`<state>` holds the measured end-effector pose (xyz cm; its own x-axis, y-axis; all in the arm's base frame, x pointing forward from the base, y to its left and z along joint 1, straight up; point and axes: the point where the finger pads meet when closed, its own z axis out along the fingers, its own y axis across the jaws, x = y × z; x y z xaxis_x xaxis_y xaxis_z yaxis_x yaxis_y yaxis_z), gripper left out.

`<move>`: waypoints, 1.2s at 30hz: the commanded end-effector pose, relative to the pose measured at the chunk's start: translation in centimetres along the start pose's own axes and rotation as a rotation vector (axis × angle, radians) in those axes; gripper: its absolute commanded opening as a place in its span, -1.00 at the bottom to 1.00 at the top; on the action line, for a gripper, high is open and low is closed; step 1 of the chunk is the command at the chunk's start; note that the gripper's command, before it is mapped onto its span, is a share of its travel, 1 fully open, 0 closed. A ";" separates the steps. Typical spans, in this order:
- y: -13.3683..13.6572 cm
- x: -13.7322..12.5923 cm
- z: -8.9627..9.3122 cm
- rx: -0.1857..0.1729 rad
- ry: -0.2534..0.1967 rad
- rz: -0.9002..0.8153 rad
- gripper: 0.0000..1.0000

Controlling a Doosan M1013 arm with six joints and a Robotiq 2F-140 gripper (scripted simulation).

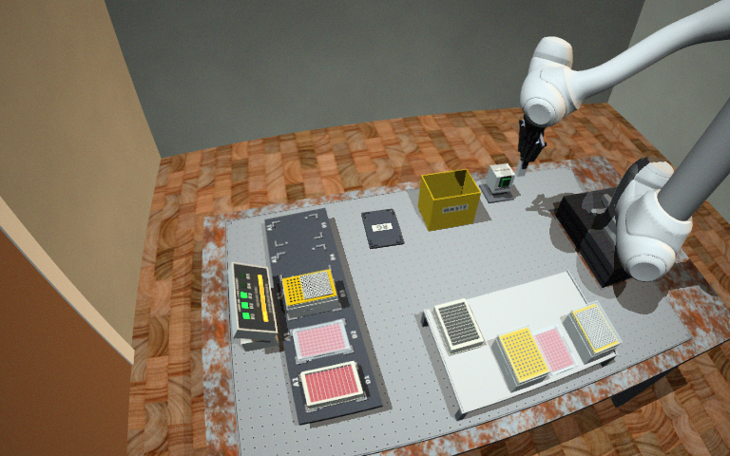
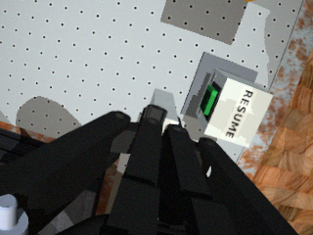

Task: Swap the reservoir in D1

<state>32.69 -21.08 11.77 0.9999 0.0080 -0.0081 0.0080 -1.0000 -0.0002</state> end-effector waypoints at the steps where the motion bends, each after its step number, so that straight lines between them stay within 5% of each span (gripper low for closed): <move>1: 0.0 0.0 0.5 0.000 0.000 0.000 -1.00; 36: 0.0 0.0 5.7 0.000 0.000 0.000 -1.00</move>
<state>32.65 -21.08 6.45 0.9999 0.0080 -0.0081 0.0080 -1.0000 -0.0001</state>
